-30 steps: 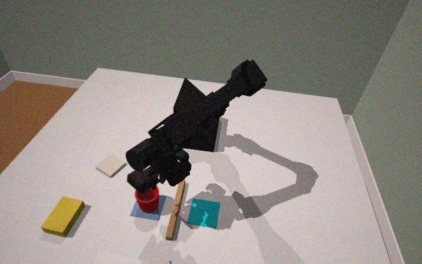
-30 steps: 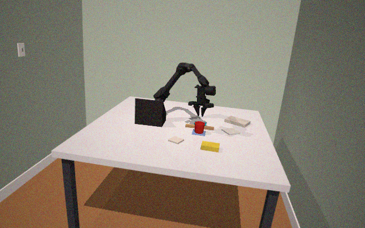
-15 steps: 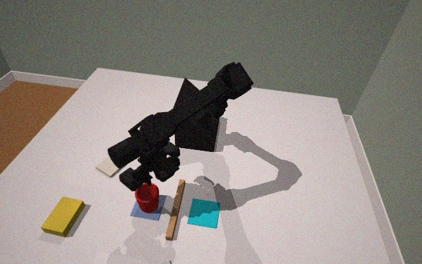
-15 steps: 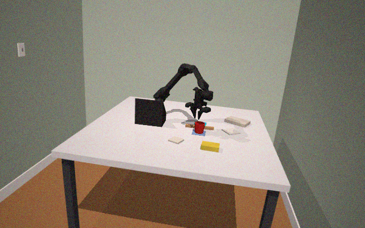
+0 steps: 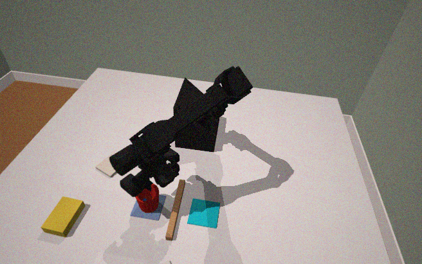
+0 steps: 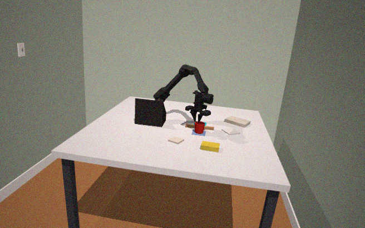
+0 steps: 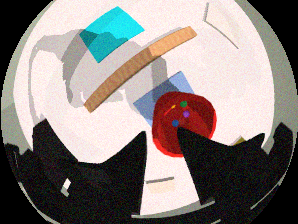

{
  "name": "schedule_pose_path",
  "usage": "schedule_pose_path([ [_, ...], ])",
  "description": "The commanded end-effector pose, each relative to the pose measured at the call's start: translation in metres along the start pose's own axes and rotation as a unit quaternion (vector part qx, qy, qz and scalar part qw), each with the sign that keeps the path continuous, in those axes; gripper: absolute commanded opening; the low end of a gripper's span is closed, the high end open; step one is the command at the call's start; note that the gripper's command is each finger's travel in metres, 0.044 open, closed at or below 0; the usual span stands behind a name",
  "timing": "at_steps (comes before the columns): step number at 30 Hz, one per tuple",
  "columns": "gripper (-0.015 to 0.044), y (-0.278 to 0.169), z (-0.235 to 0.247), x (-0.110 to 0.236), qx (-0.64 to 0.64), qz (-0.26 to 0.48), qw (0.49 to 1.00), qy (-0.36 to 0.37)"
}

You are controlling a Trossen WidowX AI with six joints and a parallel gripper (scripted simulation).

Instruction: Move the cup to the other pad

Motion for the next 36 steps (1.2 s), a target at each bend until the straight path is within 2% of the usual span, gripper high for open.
schedule_pose_path([
  [1, 0.0148, -0.001, 0.002, -0.009, -0.004, -0.001, 1.0, 0.006],
  [19, 0.0148, -0.001, 0.005, -0.038, -0.004, -0.002, 1.0, 0.007],
  [27, 0.0148, -0.001, 0.005, -0.039, -0.004, -0.002, 1.0, 0.007],
  [31, 0.0043, -0.001, 0.003, -0.037, -0.001, -0.001, 1.0, 0.004],
  [36, 0.0009, -0.001, 0.003, -0.037, -0.001, -0.001, 1.0, 0.004],
])
Point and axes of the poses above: the point midway between the two fingers, 35 mm back from their tips, its own x axis back along the fingers, its own z axis across the jaws, y = z × x, the point moved 8 cm from there along x, back along the fingers, and after that the axes turned 5 degrees about -x, right-handed, at the moved point
